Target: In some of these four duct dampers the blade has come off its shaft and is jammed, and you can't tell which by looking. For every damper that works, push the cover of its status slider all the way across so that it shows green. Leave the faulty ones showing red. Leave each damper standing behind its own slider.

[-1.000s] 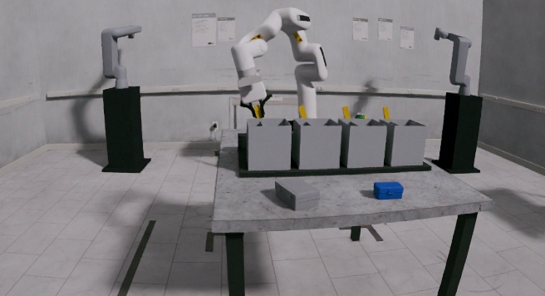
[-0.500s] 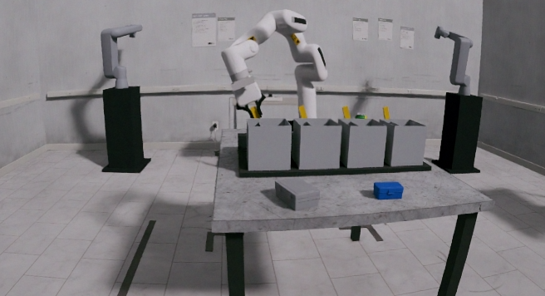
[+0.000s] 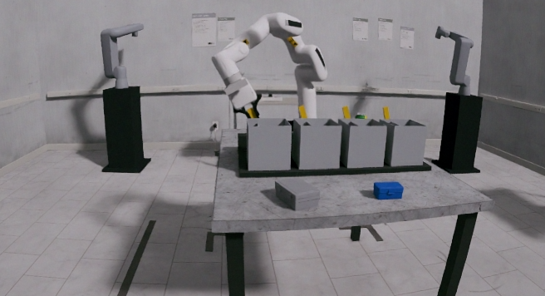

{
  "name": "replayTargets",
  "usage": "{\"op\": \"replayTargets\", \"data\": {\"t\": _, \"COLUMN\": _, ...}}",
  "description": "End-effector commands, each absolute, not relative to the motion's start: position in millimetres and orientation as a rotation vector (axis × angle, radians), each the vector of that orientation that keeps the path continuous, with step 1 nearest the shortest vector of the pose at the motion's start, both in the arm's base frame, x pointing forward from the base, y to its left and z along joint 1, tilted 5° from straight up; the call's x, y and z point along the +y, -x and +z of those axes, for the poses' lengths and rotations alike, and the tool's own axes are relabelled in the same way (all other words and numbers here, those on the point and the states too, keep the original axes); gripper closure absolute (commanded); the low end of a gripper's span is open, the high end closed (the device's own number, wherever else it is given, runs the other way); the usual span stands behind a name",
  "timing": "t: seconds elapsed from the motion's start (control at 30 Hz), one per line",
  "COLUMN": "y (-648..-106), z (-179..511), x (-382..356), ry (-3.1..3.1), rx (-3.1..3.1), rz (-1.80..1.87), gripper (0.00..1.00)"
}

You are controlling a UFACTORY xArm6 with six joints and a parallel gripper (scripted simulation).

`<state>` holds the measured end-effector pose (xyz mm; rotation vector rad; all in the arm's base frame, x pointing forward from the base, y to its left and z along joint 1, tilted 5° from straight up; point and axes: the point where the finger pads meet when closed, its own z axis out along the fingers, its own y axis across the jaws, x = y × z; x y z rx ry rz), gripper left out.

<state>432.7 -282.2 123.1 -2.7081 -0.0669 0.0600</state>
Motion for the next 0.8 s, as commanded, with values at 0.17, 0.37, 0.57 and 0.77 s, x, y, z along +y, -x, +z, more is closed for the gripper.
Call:
{"op": "replayTargets", "data": {"t": 0.17, "y": -434.1, "z": 122.4, "x": -288.1, "ry": 2.65, "rx": -0.066, "rz": 0.06, "gripper": 0.81}}
{"op": "replayTargets", "data": {"t": 0.37, "y": -434.3, "z": 120.7, "x": -291.1, "ry": 2.616, "rx": -0.065, "rz": 0.06, "gripper": 0.81}}
{"op": "replayTargets", "data": {"t": 0.57, "y": -434.3, "z": 119.8, "x": -292.7, "ry": 2.597, "rx": -0.064, "rz": 0.06, "gripper": 0.81}}
{"op": "replayTargets", "data": {"t": 0.77, "y": -434.4, "z": 118.6, "x": -294.5, "ry": 2.575, "rx": -0.063, "rz": 0.061, "gripper": 0.81}}
